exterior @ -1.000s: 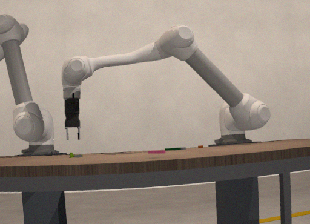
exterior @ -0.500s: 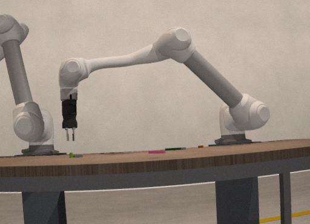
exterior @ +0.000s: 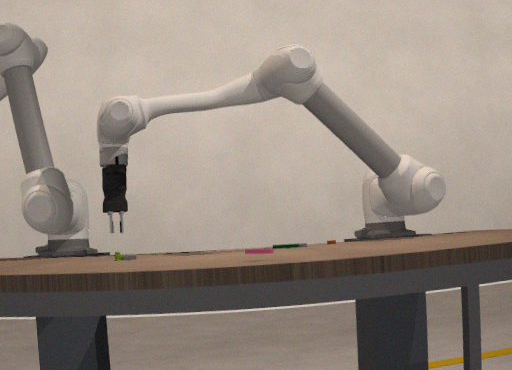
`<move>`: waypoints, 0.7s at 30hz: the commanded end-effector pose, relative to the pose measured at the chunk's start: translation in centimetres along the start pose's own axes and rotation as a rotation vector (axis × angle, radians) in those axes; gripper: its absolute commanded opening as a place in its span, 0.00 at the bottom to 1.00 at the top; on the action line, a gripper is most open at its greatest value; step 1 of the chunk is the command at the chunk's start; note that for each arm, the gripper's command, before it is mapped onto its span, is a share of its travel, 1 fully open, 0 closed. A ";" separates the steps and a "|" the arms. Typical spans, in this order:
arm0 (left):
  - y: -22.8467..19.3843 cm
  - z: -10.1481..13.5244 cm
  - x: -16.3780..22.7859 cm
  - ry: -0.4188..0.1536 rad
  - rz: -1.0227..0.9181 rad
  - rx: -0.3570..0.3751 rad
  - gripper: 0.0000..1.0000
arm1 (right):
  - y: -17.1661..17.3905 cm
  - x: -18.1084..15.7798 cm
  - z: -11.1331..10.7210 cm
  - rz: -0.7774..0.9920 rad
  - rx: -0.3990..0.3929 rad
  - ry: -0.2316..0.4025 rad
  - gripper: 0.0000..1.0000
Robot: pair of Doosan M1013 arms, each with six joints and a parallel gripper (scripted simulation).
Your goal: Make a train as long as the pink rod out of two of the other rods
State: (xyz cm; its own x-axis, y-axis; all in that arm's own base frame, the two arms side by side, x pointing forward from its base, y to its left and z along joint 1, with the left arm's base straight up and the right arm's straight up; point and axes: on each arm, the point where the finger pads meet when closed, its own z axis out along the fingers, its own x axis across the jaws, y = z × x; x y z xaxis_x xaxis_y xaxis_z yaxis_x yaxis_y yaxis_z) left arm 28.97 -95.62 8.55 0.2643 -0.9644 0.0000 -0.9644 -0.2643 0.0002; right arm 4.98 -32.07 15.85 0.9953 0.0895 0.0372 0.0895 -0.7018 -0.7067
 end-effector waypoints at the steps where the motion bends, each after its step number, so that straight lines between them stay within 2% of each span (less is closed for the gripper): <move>1: 0.0 0.0 0.1 0.002 0.000 0.000 0.54 | 0.0 0.0 0.0 0.000 -0.001 0.000 1.00; 21: 0.0 2.3 0.1 0.002 0.000 0.000 0.54 | 0.0 0.0 0.0 0.000 -0.001 0.000 1.00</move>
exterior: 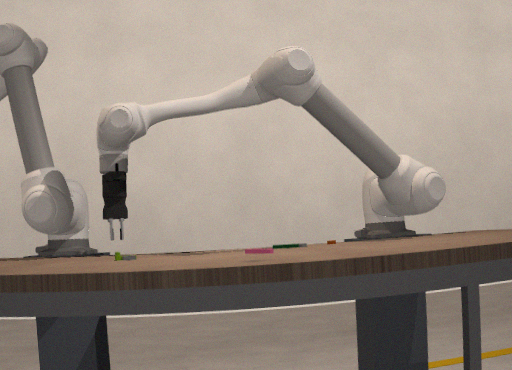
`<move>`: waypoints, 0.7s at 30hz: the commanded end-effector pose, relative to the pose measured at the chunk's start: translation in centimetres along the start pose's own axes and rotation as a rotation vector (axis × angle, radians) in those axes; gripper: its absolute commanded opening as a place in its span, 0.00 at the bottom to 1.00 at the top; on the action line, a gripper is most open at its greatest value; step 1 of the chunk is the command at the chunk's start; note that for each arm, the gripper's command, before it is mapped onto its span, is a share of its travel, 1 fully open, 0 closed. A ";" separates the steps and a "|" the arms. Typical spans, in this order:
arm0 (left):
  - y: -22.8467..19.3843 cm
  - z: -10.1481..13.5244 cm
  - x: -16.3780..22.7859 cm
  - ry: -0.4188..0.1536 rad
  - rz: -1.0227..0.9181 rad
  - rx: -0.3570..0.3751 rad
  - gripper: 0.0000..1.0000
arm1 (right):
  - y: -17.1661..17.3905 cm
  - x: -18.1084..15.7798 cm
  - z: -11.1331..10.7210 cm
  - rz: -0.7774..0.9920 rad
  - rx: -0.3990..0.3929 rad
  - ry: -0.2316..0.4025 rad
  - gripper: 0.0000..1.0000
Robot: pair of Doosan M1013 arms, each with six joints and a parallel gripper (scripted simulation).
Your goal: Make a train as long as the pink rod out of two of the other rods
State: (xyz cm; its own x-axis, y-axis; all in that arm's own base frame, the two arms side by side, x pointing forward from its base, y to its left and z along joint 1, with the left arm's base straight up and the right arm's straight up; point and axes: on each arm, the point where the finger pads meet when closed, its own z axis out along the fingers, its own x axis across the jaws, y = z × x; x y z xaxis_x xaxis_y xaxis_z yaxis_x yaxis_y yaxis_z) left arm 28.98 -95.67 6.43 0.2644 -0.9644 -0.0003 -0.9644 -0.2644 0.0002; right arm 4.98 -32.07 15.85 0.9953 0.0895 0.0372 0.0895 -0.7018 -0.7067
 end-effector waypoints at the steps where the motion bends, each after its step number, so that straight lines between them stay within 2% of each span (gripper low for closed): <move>1: 0.0 0.3 0.1 0.002 0.000 0.000 0.54 | 0.0 0.0 0.0 0.000 -0.001 0.000 1.00; 21: 0.0 2.4 0.1 0.002 0.000 0.000 0.54 | 0.0 0.0 0.0 0.000 -0.001 0.000 1.00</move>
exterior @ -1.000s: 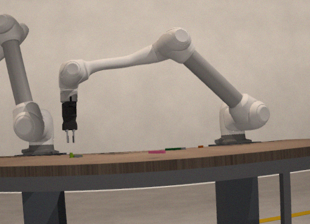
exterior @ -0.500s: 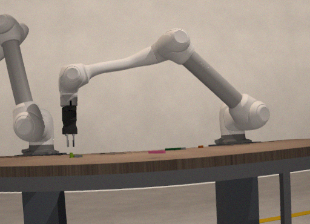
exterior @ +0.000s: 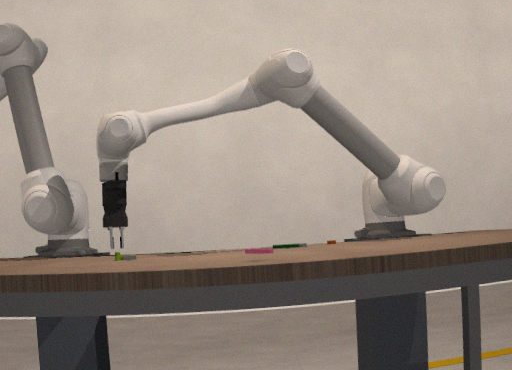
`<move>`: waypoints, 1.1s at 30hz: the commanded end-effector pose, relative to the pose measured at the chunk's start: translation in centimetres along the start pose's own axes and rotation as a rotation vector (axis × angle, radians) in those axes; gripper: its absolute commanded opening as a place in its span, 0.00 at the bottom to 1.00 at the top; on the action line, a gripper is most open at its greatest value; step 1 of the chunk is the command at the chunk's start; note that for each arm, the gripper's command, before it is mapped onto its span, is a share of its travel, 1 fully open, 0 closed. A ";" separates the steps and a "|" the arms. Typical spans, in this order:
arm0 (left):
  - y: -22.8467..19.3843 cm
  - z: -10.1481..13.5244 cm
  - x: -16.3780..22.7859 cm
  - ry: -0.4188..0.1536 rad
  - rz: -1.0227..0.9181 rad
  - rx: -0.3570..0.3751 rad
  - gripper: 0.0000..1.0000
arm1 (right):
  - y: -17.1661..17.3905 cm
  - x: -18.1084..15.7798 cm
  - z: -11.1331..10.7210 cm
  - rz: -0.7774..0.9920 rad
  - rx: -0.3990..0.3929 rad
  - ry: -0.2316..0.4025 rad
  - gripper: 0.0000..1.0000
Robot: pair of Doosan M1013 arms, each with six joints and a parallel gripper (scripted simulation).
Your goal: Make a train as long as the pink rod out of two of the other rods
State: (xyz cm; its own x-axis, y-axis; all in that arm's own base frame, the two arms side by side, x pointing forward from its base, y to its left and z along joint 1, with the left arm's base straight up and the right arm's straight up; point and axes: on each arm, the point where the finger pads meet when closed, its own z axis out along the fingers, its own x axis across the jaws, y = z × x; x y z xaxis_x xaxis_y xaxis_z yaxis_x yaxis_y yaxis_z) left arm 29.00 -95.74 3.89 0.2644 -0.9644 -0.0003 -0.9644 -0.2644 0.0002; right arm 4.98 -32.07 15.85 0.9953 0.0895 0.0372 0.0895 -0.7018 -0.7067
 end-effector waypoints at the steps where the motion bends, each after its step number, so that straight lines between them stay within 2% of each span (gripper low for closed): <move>1: 0.0 -0.1 0.1 0.002 0.000 0.000 0.54 | 0.0 0.0 0.0 0.000 -0.001 0.000 1.00; 33: 0.0 0.6 0.1 0.002 0.000 0.000 0.54 | 0.0 0.0 0.0 0.000 -0.001 0.000 1.00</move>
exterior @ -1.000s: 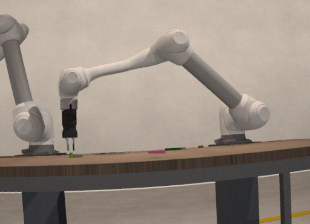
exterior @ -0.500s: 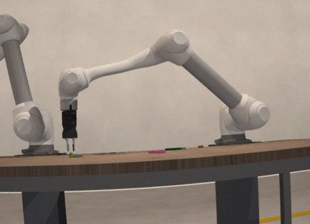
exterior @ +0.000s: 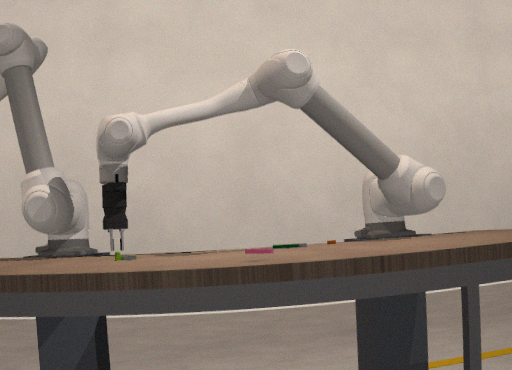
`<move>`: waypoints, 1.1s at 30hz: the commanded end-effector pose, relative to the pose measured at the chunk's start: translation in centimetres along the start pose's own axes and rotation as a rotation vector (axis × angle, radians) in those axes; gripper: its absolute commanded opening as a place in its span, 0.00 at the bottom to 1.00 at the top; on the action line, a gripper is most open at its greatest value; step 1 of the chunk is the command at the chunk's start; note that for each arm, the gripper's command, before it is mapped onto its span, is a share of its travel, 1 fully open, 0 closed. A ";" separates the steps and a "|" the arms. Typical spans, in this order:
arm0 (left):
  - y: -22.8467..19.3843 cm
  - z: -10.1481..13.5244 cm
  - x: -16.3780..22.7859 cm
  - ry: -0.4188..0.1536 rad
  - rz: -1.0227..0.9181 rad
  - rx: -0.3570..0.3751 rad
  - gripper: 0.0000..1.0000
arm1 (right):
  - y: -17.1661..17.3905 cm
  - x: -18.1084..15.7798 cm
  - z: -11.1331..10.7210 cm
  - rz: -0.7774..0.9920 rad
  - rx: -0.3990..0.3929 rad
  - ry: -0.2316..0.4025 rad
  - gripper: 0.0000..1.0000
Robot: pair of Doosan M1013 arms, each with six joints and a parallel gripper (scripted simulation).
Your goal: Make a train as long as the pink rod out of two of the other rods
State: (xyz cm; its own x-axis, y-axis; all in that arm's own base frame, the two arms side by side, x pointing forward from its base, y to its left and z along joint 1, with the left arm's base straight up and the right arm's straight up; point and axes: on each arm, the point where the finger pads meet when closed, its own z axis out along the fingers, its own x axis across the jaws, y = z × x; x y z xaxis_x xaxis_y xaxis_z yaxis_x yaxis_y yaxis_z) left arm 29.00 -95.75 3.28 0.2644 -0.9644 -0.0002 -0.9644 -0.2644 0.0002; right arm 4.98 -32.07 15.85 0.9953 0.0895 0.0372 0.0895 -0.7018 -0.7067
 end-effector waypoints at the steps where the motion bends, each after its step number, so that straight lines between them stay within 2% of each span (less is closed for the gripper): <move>1: 0.0 -0.1 0.1 0.002 0.000 0.000 0.54 | 0.0 0.0 0.0 0.000 -0.001 0.000 1.00; 15: 0.0 0.9 0.1 0.002 0.000 0.000 0.54 | 0.0 0.0 0.0 0.000 -0.001 0.000 1.00; 33: 0.0 1.0 0.1 0.002 0.000 0.000 0.54 | 0.0 0.0 0.0 0.000 -0.001 0.000 1.00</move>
State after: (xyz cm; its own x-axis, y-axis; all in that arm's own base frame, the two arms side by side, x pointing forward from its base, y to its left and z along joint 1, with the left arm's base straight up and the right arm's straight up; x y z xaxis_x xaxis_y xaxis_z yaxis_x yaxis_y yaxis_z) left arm 29.00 -95.75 2.05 0.2644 -0.9644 -0.0002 -0.9644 -0.2644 0.0002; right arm 4.98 -32.07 15.85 0.9953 0.0895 0.0372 0.0895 -0.7018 -0.7067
